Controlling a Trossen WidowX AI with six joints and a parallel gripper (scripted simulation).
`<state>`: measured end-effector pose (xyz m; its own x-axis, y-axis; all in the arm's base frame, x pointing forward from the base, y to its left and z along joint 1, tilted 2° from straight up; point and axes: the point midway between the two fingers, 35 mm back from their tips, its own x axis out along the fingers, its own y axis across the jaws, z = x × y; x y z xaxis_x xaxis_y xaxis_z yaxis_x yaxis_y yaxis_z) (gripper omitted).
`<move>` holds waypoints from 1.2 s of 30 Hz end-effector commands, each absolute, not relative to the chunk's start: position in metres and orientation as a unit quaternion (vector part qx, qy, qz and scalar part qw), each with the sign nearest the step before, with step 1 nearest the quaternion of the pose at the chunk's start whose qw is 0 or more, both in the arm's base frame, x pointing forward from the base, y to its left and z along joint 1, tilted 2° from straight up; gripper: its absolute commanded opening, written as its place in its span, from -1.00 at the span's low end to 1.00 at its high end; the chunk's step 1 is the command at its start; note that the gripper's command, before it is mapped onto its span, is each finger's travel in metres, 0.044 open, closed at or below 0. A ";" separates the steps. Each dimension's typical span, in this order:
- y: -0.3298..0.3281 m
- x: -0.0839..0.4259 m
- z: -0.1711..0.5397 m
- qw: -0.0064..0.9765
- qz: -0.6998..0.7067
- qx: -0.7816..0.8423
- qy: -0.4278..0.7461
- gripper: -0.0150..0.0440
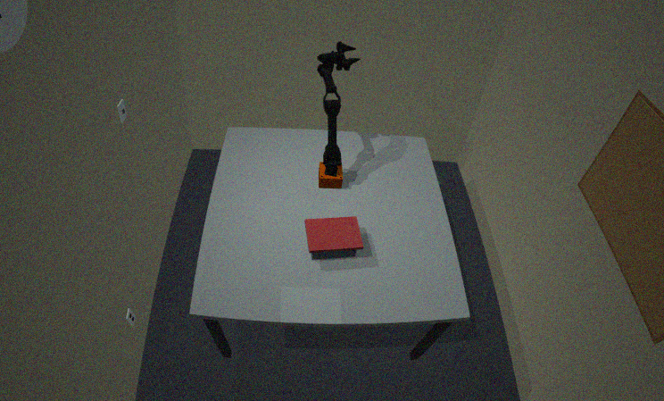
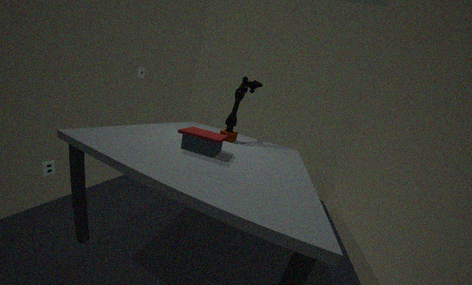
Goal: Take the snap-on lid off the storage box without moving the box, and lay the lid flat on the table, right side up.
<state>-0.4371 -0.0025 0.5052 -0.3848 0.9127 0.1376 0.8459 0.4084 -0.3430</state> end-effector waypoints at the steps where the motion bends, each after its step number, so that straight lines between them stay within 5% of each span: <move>1: -0.005 -0.437 0.506 0.153 0.106 -0.530 -0.827 0.78; 7: -0.081 -0.429 0.519 0.139 0.019 -0.437 -0.888 0.31; 22: -0.251 -0.360 0.531 0.159 -0.175 -0.179 -0.955 0.31; 36: -0.385 -0.216 0.510 0.246 -0.327 0.111 -0.906 0.31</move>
<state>-0.2620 -0.3585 0.5172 -0.9058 -0.1866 0.3805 0.0628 0.8287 0.5561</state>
